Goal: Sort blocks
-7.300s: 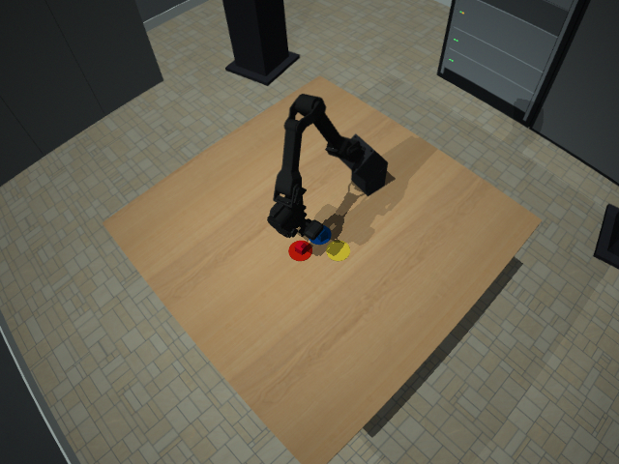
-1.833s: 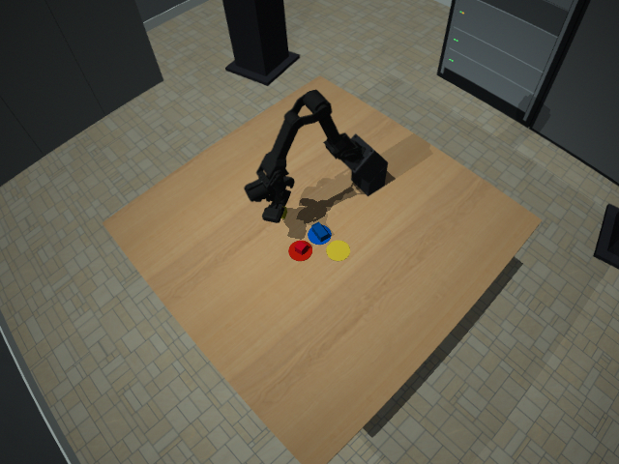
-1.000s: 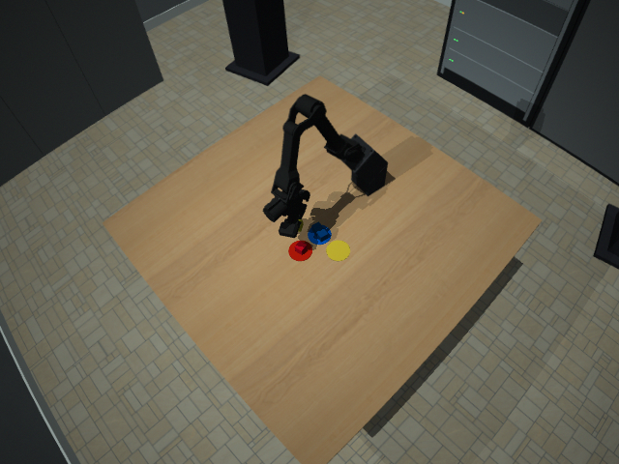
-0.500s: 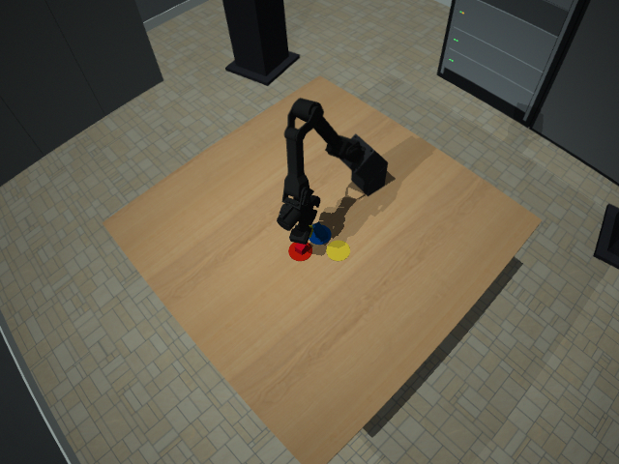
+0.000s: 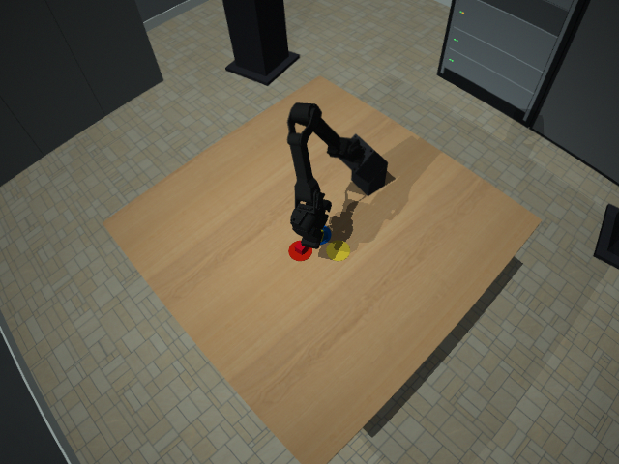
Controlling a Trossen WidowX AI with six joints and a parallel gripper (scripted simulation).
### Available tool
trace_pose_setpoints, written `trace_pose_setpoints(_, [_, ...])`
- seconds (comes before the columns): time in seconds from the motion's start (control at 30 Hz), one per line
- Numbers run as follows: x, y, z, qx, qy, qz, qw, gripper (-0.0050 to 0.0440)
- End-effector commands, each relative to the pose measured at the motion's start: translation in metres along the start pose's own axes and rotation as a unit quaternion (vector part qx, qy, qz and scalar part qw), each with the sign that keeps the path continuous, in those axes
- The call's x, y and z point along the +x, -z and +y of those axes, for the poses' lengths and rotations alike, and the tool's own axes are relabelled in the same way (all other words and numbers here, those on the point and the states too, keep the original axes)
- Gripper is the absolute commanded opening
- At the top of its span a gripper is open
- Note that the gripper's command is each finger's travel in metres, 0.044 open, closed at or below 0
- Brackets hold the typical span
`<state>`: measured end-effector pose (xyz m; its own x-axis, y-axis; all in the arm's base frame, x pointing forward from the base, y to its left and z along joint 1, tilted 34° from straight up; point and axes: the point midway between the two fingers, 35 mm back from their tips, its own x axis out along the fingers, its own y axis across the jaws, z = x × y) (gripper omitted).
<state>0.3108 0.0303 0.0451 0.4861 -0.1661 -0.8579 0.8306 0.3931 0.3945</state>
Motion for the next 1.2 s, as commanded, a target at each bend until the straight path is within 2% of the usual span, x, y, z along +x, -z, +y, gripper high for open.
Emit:
trace_pose_setpoints(0.0, [0.000,0.014,0.002,0.001,-0.005,-0.003,1.000,0.0105])
trace_pose_setpoints(0.7, [-0.002,0.074,0.001,-0.002,-0.024,-0.012,1.000,0.0105])
trace_pose_setpoints(0.93, [-0.002,0.077,0.002,-0.001,-0.027,-0.012,1.000,0.0105])
trace_pose_setpoints(1.17, [0.018,0.075,0.000,-0.003,-0.024,-0.010,1.000,0.0105])
